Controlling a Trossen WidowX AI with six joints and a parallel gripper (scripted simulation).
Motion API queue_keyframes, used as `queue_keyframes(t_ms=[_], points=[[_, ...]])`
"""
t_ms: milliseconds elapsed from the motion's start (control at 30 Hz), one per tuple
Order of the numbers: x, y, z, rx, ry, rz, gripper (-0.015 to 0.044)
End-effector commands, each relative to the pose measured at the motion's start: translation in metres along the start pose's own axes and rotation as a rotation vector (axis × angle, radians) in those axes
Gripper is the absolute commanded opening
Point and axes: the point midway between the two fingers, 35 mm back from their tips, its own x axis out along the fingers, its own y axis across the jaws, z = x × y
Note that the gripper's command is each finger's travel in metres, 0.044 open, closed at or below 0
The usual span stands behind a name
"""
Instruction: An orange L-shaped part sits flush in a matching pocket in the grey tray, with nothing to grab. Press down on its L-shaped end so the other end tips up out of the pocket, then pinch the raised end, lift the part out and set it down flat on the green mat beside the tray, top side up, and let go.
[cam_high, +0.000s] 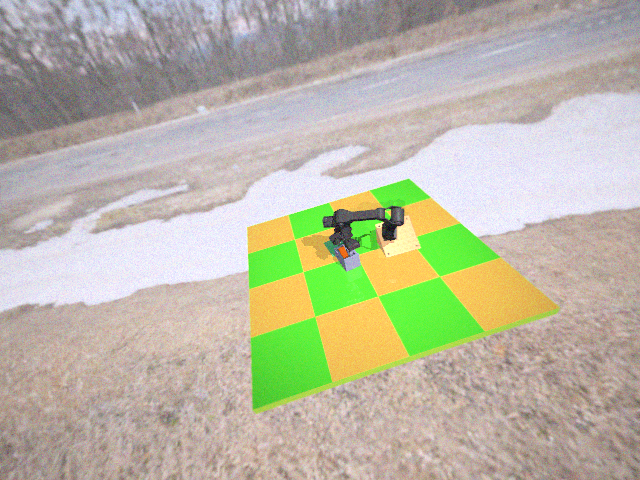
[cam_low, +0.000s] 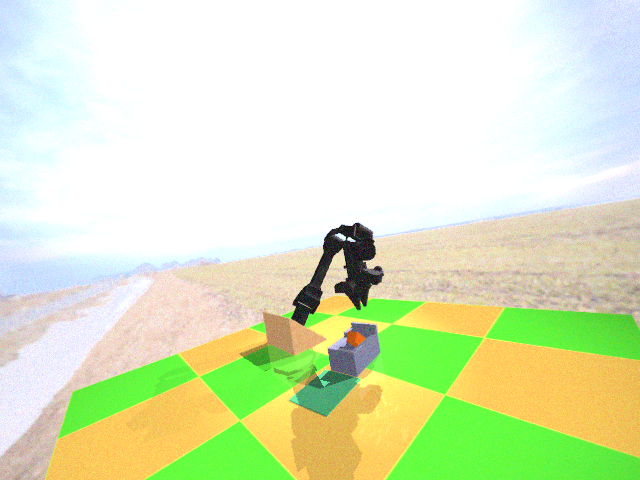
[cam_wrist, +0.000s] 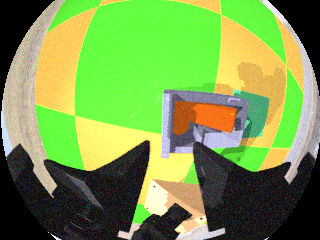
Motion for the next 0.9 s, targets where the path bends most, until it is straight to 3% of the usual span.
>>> queue_keyframes(t_ms=[0, 800, 867], points=[[-0.0055, 0.0002, -0.0025, -0.003, 0.017, 0.007, 0.0180], [-0.0022, 0.0000, -0.0006, 0.000, 0.001, 0.001, 0.0180], [-0.0024, -0.0024, 0.0001, 0.054, 0.002, 0.001, 0.0233]])
